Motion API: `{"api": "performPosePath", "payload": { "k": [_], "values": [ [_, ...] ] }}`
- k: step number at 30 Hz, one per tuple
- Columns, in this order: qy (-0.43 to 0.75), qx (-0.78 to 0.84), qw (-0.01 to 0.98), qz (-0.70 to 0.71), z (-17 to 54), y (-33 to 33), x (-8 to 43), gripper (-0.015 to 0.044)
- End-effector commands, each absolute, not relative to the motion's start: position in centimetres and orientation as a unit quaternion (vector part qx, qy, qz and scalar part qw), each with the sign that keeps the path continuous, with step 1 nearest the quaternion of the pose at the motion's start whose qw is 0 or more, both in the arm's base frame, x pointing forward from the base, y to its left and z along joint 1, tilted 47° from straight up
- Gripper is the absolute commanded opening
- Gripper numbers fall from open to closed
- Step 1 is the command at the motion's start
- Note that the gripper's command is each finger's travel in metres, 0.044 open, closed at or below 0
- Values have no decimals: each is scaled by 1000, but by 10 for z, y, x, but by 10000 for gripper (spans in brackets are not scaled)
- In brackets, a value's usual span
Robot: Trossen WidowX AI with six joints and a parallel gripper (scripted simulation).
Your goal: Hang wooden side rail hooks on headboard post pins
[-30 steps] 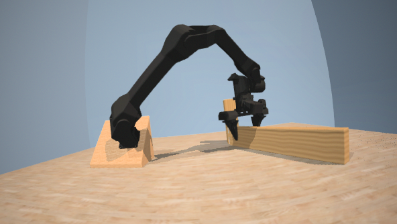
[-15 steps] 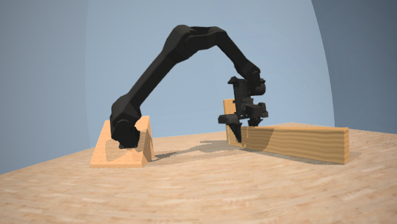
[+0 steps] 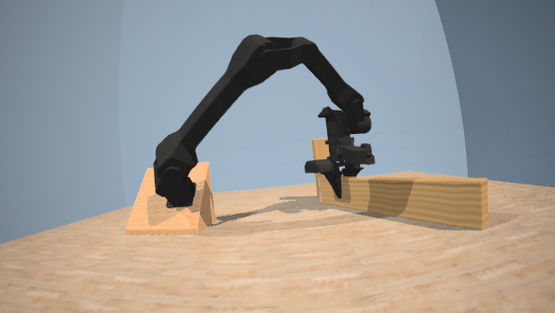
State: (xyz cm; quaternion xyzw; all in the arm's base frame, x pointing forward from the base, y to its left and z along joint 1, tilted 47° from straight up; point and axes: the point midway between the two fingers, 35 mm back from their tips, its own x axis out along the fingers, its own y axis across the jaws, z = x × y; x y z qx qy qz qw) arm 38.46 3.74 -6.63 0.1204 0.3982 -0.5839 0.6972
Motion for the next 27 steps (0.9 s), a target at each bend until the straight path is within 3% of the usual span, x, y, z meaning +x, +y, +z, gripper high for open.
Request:
{"api": "performPosePath", "payload": {
  "k": [1,27],
  "values": [
    [397,118,699,-584,-66,37,385,0],
    [335,189,683,-621,-62,34,384,0]
  ]
}}
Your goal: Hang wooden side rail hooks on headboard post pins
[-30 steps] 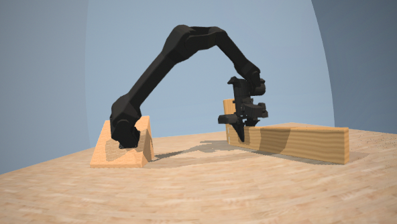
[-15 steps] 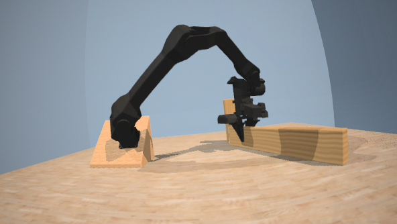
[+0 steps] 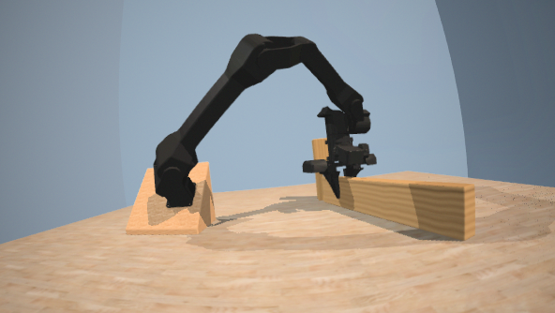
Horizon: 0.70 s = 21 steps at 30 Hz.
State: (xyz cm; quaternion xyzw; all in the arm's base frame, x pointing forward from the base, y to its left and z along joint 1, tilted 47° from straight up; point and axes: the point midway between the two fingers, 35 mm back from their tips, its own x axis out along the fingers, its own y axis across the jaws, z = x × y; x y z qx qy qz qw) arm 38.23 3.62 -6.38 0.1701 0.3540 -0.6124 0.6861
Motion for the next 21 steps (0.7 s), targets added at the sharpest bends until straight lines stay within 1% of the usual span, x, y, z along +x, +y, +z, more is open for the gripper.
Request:
{"api": "performPosePath", "payload": {
  "k": [1,21],
  "values": [
    [332,192,682,-623,-61,34,384,0],
    [277,250,663,-649,-61,33,366,0]
  ]
}}
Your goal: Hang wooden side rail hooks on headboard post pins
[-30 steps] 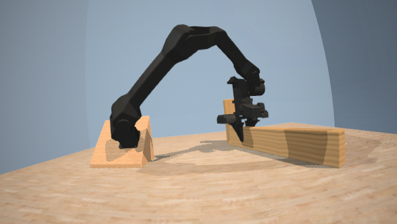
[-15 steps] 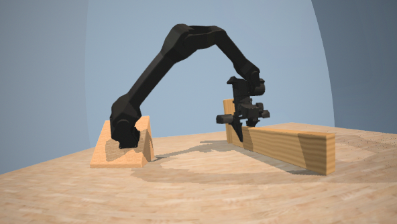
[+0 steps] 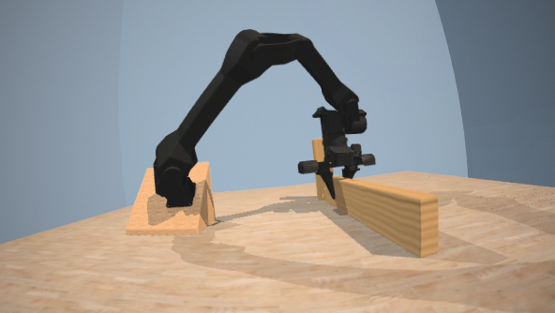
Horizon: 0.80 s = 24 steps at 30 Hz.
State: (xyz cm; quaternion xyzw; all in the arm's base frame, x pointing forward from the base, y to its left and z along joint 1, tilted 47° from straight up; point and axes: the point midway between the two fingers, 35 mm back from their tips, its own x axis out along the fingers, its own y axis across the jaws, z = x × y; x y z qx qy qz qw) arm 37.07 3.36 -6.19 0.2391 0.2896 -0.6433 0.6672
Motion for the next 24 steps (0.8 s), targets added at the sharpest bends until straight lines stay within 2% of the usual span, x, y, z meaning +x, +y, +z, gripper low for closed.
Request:
{"api": "performPosePath", "payload": {
  "k": [1,24],
  "values": [
    [274,253,662,-651,-61,33,365,0],
    [251,276,654,-659,-61,32,356,0]
  ]
}}
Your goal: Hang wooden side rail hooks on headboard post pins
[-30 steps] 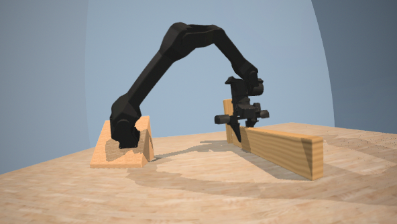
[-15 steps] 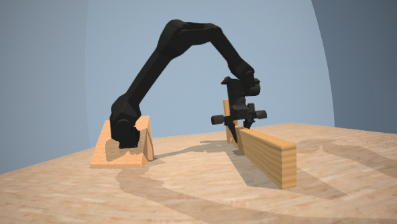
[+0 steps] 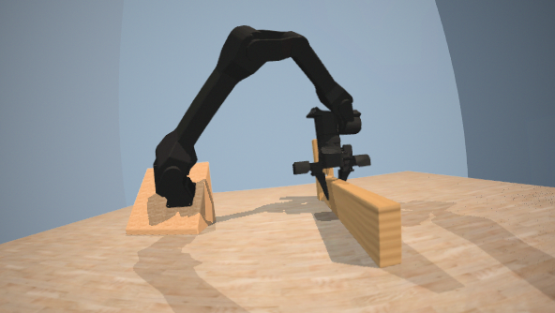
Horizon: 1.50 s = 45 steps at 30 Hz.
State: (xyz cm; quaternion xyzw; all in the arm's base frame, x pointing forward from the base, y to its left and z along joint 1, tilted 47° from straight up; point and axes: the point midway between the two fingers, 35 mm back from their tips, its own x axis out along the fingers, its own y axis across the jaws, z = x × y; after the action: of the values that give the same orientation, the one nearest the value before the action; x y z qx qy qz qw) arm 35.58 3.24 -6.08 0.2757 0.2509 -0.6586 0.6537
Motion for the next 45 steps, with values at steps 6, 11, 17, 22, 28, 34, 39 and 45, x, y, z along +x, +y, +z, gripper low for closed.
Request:
{"api": "performPosePath", "payload": {
  "k": [6,11,17,22,28,34,39,45],
  "values": [
    [251,276,654,-659,-61,32,356,0],
    [250,277,652,-660,-60,33,356,0],
    [250,277,652,-660,-60,34,356,0],
    [250,277,652,-660,-59,34,356,0],
    [250,277,652,-660,-59,35,356,0],
    [250,277,652,-660,-58,36,356,0],
    [250,277,652,-660,-57,36,356,0],
    [250,277,652,-660,-57,37,356,0]
  ]
}}
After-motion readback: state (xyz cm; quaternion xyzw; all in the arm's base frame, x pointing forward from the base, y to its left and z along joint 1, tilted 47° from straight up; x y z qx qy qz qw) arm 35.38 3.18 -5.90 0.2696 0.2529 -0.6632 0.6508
